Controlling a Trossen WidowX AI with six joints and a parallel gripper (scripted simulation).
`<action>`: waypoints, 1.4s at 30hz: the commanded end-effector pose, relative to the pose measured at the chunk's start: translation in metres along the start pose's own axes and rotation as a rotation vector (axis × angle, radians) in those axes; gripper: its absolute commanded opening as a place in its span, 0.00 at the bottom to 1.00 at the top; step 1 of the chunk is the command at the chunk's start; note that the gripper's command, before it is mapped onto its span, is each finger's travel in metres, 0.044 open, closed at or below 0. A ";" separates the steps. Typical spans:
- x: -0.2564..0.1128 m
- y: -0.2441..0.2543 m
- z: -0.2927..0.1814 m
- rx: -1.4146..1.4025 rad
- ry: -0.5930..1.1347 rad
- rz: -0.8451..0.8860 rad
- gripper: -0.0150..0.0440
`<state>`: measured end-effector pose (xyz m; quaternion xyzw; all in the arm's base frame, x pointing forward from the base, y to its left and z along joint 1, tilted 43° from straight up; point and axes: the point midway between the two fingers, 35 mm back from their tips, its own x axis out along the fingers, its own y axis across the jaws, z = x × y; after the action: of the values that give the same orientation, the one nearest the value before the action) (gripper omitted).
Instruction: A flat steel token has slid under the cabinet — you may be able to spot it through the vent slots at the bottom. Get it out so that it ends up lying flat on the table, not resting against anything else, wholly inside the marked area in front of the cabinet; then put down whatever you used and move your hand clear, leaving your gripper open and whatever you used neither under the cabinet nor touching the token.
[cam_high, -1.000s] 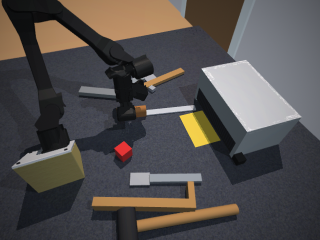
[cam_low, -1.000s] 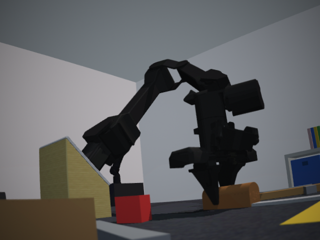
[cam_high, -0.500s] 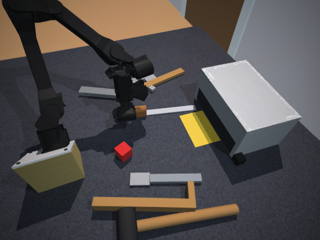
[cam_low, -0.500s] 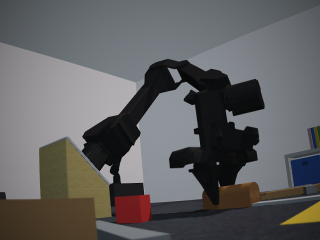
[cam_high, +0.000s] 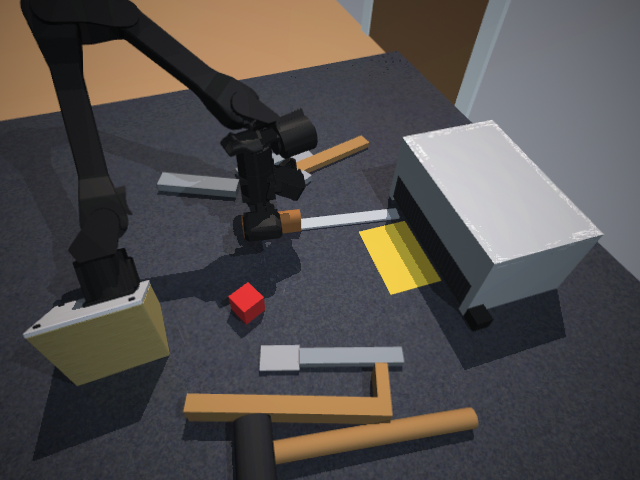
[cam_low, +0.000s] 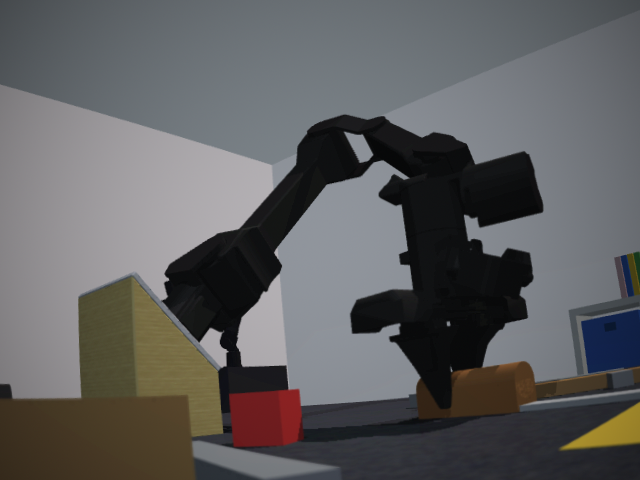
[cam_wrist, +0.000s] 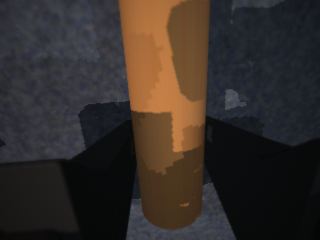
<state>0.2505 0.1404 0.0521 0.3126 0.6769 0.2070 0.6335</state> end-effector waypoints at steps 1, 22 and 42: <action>0.000 0.001 0.007 -0.003 0.000 0.002 0.25; 0.000 0.001 0.032 -0.006 -0.001 0.002 0.25; -0.001 0.002 0.056 -0.008 -0.002 0.002 0.25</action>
<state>0.3004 0.1353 0.0477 0.3099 0.6760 0.2079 0.6354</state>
